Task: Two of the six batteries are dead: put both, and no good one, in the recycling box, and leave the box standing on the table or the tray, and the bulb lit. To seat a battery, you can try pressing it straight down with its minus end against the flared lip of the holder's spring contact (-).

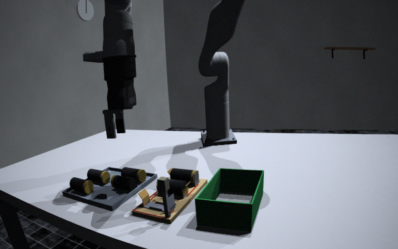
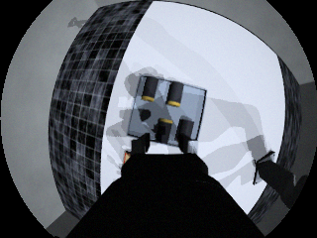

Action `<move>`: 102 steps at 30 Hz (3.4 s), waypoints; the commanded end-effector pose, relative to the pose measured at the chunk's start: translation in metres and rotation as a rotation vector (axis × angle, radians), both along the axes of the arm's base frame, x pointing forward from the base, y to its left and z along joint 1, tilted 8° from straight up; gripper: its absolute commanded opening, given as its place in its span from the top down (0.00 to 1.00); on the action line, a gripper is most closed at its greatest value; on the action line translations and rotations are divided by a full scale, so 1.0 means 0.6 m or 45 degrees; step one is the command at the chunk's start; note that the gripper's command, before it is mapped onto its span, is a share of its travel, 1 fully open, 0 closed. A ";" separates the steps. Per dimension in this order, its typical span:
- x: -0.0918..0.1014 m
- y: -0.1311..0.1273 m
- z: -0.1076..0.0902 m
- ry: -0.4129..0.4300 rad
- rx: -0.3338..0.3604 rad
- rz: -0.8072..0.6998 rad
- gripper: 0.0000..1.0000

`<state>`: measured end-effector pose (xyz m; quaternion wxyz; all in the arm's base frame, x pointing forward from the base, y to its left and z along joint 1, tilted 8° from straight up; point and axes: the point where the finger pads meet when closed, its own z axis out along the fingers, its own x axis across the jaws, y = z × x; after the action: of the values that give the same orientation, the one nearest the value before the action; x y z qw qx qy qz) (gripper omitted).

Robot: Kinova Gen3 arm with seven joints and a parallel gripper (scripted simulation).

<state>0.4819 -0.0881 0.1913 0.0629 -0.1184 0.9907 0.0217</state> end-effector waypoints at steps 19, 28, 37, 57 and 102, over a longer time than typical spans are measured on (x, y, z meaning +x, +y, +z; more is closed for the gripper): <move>0.000 -0.001 0.000 0.010 0.017 -0.163 0.10; 0.000 -0.001 0.000 0.012 0.022 -0.205 0.10; 0.000 -0.001 0.000 0.014 0.026 -0.242 0.10; 0.000 -0.001 0.000 0.016 0.030 -0.272 0.10; 0.018 0.007 -0.143 0.016 0.030 -0.274 0.10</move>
<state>0.4922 -0.0832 0.1051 0.0593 -0.0107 0.9978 0.0274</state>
